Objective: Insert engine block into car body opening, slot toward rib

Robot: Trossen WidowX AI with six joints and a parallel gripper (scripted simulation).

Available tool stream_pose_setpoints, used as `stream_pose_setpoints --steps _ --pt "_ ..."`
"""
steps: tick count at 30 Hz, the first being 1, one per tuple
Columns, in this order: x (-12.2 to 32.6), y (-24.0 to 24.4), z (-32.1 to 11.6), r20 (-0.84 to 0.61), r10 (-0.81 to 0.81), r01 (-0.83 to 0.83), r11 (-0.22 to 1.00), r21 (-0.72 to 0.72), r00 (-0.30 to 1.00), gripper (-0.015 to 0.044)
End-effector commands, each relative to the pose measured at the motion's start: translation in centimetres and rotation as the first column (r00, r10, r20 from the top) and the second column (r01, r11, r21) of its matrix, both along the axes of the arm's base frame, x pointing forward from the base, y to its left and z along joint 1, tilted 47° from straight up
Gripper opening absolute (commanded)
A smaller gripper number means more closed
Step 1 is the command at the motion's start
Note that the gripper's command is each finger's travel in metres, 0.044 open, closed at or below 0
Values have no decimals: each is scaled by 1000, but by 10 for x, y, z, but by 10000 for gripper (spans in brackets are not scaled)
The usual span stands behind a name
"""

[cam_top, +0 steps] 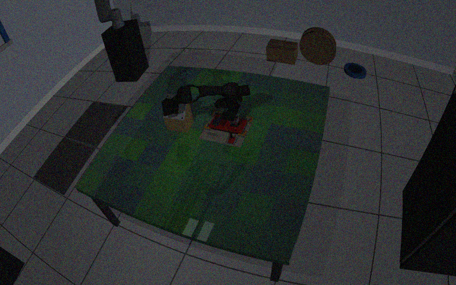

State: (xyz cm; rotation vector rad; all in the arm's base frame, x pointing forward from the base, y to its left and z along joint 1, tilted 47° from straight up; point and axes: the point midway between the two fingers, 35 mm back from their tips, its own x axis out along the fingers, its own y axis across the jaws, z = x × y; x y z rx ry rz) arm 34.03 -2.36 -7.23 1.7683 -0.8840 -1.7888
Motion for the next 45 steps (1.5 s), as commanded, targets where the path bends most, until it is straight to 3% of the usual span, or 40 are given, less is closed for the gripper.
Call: stream_pose_setpoints --steps 1,9,19,33,45 --pt "0 -1 -1 -6 5 -5 1000 -4 1000 159" --pt "0 -1 -1 4 -5 5 1000 -5 1000 159" --pt "0 -2 -2 119 -112 114 993 -8 987 159" --pt "-1 -2 -2 -62 58 -58 998 2 996 159" --pt "-1 -4 -4 71 -68 68 998 -8 995 159"
